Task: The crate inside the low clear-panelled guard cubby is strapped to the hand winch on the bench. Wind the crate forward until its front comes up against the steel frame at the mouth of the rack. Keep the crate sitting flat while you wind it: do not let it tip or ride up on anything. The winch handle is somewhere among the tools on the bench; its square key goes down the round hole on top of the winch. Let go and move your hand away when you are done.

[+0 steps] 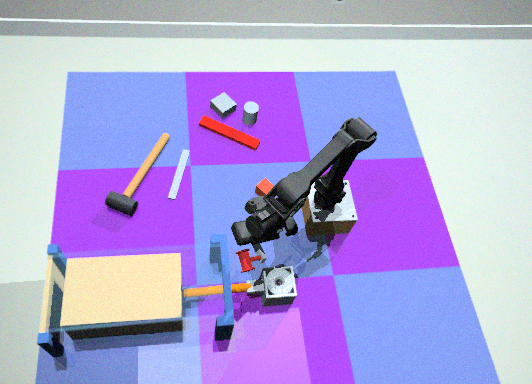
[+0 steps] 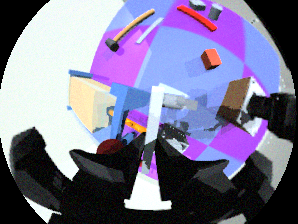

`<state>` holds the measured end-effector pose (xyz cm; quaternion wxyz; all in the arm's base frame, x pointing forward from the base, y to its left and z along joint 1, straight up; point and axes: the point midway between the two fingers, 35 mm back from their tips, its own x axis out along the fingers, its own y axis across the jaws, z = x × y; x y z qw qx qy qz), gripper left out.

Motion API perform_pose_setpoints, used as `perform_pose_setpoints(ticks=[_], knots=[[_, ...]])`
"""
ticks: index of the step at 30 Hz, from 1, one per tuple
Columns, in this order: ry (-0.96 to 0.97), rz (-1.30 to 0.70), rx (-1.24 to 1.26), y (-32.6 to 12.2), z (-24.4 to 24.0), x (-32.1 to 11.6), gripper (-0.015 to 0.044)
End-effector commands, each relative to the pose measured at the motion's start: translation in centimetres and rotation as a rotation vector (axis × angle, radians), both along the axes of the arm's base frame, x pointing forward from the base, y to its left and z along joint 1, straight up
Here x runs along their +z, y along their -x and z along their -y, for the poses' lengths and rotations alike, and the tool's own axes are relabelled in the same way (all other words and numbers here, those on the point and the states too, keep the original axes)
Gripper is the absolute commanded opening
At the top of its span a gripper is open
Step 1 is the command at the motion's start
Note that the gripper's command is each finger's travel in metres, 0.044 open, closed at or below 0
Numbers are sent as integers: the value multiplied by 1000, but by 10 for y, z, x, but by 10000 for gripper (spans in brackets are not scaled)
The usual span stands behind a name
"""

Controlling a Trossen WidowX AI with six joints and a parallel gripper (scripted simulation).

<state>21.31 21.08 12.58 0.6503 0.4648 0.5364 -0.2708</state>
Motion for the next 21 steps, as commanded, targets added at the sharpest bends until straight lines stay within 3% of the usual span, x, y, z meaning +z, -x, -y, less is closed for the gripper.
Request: perform_pose_setpoints(ticks=[1,21], knots=[[-35,67,-7,-1,0,3,0],[-178,362,-12,-1,0,3,0]])
